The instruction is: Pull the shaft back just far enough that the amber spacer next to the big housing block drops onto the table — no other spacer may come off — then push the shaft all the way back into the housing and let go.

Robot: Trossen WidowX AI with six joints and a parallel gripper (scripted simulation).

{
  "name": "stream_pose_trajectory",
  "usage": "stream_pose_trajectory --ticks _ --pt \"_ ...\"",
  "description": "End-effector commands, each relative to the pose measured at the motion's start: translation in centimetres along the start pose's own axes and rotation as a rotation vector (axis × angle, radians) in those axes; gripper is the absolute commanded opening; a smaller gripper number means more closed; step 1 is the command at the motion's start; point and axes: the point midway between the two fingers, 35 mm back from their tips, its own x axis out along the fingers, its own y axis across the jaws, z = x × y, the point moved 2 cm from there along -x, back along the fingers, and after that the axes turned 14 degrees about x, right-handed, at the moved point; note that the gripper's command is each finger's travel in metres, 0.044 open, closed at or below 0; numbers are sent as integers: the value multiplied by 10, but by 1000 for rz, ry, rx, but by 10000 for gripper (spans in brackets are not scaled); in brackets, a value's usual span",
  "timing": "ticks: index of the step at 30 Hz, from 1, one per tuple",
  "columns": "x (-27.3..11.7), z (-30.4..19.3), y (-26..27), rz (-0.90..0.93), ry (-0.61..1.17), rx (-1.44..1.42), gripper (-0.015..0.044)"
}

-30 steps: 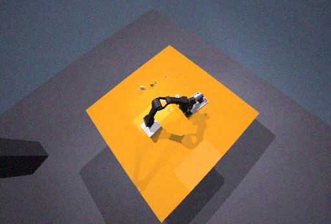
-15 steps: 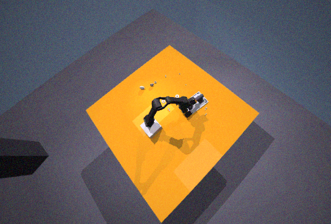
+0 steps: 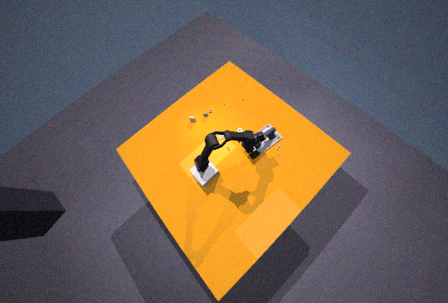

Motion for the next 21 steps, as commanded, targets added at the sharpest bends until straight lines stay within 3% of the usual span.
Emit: stream_pose_trajectory --ticks 1,21 --pt "-1 -1 0 -1 0 -2 0" --pt "-1 -2 -1 -2 0 -2 0"
